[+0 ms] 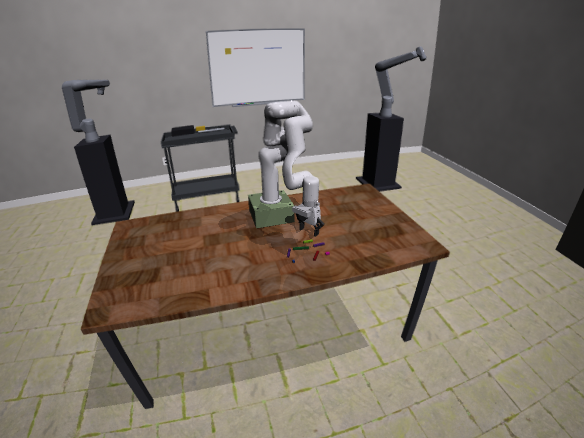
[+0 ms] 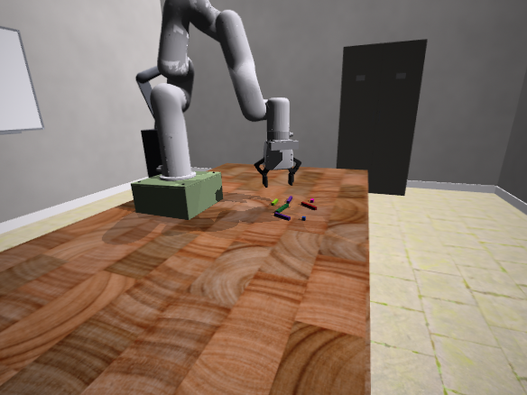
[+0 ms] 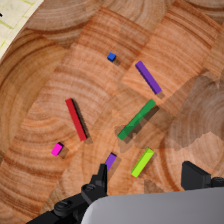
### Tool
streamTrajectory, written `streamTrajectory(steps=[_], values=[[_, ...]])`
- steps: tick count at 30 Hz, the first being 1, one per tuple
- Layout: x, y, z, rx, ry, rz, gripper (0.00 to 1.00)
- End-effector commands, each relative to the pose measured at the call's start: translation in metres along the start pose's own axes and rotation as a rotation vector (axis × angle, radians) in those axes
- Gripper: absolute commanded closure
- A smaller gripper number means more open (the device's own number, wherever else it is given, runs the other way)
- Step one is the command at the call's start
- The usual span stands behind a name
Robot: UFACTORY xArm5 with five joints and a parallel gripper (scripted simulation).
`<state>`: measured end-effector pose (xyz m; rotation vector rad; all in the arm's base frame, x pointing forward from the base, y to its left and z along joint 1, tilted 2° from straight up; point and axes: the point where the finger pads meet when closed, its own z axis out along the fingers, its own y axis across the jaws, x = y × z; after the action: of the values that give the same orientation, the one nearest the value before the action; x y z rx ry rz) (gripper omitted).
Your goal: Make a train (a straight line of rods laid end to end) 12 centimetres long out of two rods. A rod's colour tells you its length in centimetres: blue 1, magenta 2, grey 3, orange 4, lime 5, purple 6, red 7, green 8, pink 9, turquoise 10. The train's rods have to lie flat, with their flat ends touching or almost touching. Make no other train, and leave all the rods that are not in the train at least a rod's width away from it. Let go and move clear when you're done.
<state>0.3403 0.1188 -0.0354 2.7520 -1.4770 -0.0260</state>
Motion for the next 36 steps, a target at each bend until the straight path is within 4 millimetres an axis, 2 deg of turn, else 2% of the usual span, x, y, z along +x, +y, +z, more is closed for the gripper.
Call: streamTrajectory(steps=[1,8,10,12,24,36], values=[[0.0001,-0.0013,-0.0008,0.003,0.001,-0.167,0.0],[-0.0003,-0.0015,-0.0008,0.004,0.002,-0.429,0.0],[-0.0003,-0.0015,-0.0008,0.004,0.002,-0.429,0.0],[-0.0006,-0.0015,-0.0008,0.004,0.002,-0.557,0.0],[-0.0012,-0.0018,-0.0008,0.004,0.004,-0.96,0.0],[-0.0013,-0.0018,-0.0007,0.004,0.004,-0.998,0.0]])
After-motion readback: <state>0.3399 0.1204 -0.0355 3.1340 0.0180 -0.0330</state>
